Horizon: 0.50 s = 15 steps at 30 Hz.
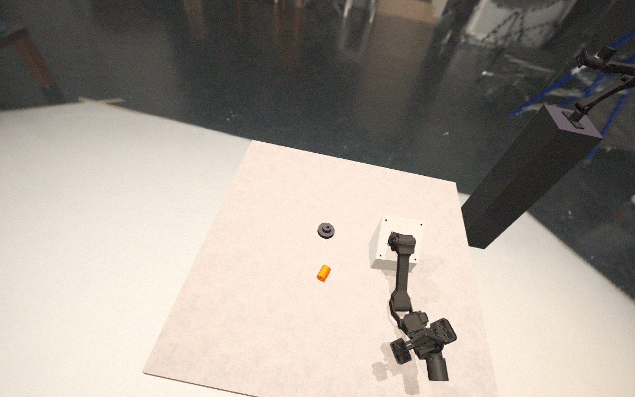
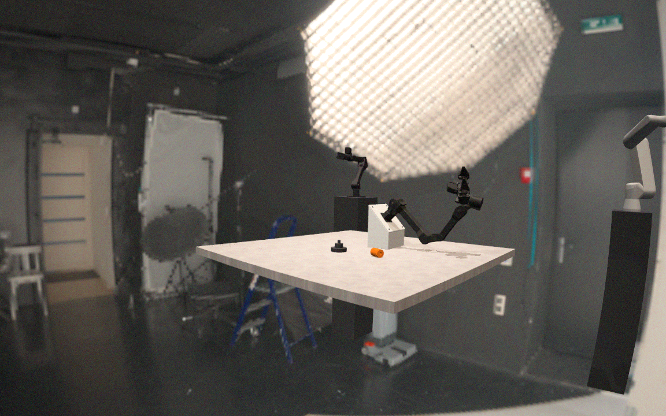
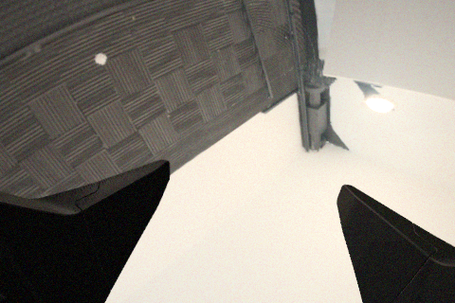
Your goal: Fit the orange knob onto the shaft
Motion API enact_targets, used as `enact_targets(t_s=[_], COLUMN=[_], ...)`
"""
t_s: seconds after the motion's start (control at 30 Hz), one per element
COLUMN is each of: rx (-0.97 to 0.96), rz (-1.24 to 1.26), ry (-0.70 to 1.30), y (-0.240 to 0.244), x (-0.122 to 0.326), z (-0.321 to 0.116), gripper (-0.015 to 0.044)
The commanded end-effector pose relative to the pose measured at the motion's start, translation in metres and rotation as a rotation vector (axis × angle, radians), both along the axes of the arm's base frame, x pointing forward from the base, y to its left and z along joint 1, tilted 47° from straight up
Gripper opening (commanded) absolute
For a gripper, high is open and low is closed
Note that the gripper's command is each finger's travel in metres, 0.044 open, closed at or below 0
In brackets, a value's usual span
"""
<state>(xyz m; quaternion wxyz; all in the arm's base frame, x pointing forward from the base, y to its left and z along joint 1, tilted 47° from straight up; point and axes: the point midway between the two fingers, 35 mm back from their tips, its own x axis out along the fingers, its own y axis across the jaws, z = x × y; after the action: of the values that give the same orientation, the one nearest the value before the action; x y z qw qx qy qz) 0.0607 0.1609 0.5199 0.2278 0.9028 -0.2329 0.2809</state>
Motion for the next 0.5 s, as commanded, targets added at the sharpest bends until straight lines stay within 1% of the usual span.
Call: enact_targets(t_s=[0.0, 0.03, 0.07, 0.27, 0.3, 0.37, 0.4, 0.43, 0.47], rx=[0.019, 0.077, 0.174, 0.892, 0.978, 1.075, 1.091, 1.229, 1.231], rz=[0.015, 0.06, 0.133, 0.598, 0.643, 0.636, 0.635, 0.683, 0.683], ry=[-0.002, -0.009, -0.019, -0.081, -0.087, -0.127, -0.134, -0.156, -0.156], y=[-0.003, -0.01, -0.022, -0.105, -0.114, -0.136, -0.139, -0.156, -0.156], x=[0.0, 0.0, 0.002, 0.025, 0.03, 0.036, 0.037, 0.046, 0.046], z=[0.0, 0.002, 0.003, 0.003, 0.002, -0.005, -0.006, -0.012, -0.012], gripper=[0.0426, 0.044, 0.044, 0.044, 0.044, 0.044, 0.044, 0.044, 0.044])
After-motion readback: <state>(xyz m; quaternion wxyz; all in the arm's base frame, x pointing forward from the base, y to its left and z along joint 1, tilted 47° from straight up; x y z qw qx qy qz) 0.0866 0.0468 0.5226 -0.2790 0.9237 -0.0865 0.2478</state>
